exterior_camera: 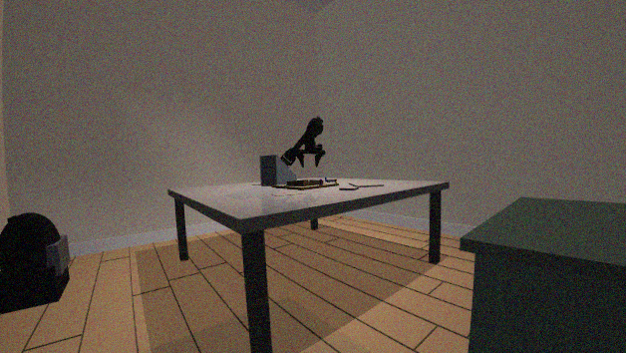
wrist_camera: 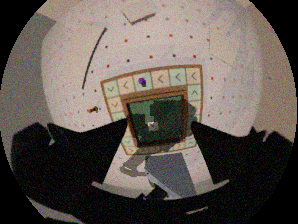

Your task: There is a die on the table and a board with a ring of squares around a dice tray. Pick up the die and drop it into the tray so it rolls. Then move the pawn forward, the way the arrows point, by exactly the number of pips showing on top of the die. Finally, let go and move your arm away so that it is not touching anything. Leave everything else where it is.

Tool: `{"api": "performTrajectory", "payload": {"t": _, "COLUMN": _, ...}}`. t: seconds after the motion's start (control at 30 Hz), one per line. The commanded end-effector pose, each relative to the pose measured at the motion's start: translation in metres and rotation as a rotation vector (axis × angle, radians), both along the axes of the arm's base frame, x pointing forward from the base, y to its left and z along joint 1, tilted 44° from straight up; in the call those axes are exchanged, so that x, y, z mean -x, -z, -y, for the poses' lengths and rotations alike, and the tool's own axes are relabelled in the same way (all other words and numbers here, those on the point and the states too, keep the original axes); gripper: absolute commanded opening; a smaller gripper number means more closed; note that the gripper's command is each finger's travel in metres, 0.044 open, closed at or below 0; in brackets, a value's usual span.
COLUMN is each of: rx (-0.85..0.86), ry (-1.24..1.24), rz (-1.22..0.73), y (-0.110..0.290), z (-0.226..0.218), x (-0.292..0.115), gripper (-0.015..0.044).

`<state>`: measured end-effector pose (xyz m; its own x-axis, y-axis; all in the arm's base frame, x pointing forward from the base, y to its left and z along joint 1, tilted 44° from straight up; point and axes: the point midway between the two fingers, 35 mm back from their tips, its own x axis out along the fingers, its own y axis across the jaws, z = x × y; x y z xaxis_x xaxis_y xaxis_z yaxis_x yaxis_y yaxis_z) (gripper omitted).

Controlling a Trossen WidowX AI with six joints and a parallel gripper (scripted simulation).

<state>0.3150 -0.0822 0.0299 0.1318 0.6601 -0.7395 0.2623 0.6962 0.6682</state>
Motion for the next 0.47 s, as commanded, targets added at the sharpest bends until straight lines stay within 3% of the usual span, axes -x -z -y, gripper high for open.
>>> {"api": "performTrajectory", "payload": {"t": 0.0, "rx": 0.013, "ry": -0.024, "rz": 0.02, "y": -0.008, "z": 0.015, "x": 0.055, "gripper": 0.044}}
{"api": "performTrajectory", "payload": {"t": 0.13, "rx": 0.004, "ry": -0.074, "rz": 0.058, "y": -0.017, "z": 0.014, "x": 0.122, "gripper": 0.044}}
{"api": "performTrajectory", "payload": {"t": 0.17, "rx": 0.014, "ry": -0.034, "rz": 0.041, "y": -0.013, "z": 0.021, "x": 0.085, "gripper": 0.044}}
{"api": "performTrajectory", "payload": {"t": 0.43, "rx": 0.014, "ry": -0.034, "rz": 0.041, "y": -0.013, "z": 0.021, "x": 0.085, "gripper": 0.044}}
